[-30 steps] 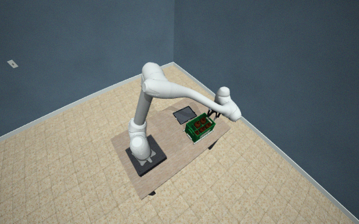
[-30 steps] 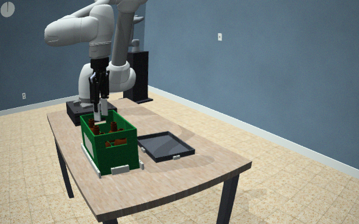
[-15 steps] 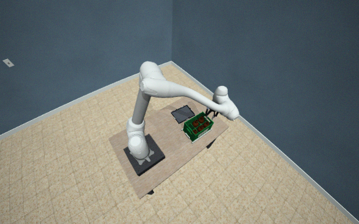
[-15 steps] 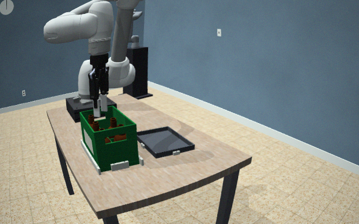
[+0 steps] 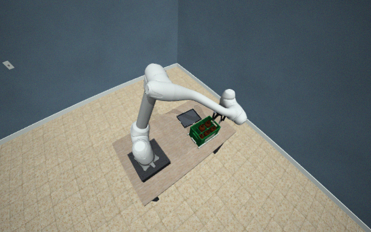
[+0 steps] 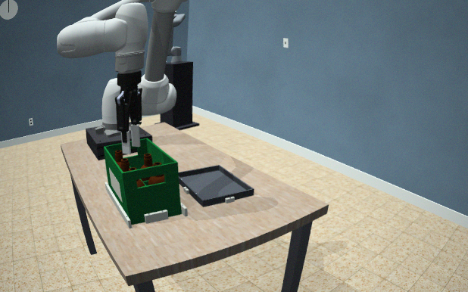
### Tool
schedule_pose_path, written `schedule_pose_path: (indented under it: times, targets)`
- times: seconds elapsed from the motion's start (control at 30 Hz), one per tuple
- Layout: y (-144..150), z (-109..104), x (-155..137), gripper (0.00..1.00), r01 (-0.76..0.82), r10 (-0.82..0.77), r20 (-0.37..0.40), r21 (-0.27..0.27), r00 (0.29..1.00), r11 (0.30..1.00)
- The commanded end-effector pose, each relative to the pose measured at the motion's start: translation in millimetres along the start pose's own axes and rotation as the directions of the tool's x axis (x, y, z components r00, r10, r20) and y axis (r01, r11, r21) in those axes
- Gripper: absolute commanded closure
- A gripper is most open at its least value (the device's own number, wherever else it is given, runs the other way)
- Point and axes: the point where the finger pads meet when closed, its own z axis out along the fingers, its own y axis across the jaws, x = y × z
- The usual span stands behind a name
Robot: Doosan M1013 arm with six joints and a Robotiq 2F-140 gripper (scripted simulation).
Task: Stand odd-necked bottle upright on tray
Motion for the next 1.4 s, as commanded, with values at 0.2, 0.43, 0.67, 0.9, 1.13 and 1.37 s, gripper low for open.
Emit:
schedule_pose_path:
  times: [0.2, 0.43, 0.67, 0.9, 1.13, 1.37]
  targets:
    - [2, 11, -2, 0.62, 0.007, -0.007, 0.003, -0.003, 1.000, 1.000]
    - [2, 20, -2, 0.62, 0.007, -0.007, 0.003, -0.003, 1.000, 1.000]
    - [2, 27, -2, 0.62, 0.007, -0.007, 0.003, -0.003, 1.000, 1.000]
    - [2, 34, -2, 0.62, 0.007, -0.007, 0.003, -0.003, 1.000, 1.000]
    - [2, 37, -2, 0.62, 0.007, -0.007, 0.003, -0.003, 1.000, 1.000]
    - [2, 39, -2, 0.62, 0.007, -0.007, 0.003, -0.003, 1.000, 1.000]
